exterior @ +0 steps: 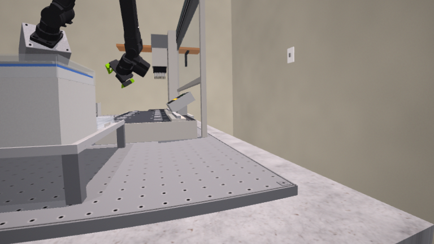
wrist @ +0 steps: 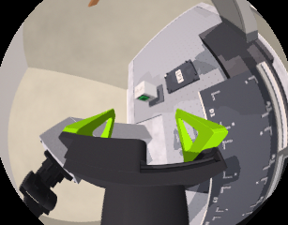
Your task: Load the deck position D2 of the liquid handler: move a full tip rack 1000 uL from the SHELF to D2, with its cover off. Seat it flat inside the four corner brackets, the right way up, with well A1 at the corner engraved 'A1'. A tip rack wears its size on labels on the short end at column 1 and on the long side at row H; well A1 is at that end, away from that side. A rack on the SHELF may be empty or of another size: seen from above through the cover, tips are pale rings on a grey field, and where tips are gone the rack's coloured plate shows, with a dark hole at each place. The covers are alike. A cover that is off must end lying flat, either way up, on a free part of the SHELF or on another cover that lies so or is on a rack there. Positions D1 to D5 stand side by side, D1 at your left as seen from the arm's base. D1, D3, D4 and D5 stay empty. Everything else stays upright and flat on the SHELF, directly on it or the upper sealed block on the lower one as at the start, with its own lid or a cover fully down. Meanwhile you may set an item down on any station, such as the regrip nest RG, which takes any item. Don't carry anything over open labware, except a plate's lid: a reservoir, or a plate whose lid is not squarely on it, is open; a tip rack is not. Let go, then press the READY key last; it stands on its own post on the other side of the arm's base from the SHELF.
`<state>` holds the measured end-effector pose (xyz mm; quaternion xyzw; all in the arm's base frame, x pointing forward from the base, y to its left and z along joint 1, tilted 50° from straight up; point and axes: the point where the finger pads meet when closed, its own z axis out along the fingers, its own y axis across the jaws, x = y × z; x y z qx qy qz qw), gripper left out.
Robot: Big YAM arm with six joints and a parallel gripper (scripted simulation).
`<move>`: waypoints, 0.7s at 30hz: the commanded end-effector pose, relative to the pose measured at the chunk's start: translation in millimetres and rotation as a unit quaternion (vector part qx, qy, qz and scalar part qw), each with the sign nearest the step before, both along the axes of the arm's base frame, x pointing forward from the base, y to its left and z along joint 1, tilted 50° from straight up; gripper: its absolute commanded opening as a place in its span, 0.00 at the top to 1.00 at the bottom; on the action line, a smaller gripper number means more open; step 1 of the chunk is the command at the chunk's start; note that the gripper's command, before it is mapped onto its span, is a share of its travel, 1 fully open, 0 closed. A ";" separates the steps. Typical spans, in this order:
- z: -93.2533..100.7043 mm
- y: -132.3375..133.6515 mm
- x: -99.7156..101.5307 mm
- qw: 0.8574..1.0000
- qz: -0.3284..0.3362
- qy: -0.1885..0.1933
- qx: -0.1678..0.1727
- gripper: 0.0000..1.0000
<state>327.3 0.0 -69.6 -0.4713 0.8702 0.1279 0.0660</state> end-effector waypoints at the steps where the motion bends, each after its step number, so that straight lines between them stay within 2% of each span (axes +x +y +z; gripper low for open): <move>1: 7.4 -9.5 -10.1 0.999 -0.035 -0.010 -0.009 0.00; 4: 10.4 -13.0 -11.7 0.999 -0.042 -0.014 -0.014 0.00; 10: 28.8 -34.3 -21.1 0.994 -0.087 -0.042 -0.043 0.00; 19: 56.8 -66.5 -35.1 0.981 -0.155 -0.083 -0.085 0.00; 21: 56.8 -66.5 -35.1 0.981 -0.155 -0.083 -0.085 0.00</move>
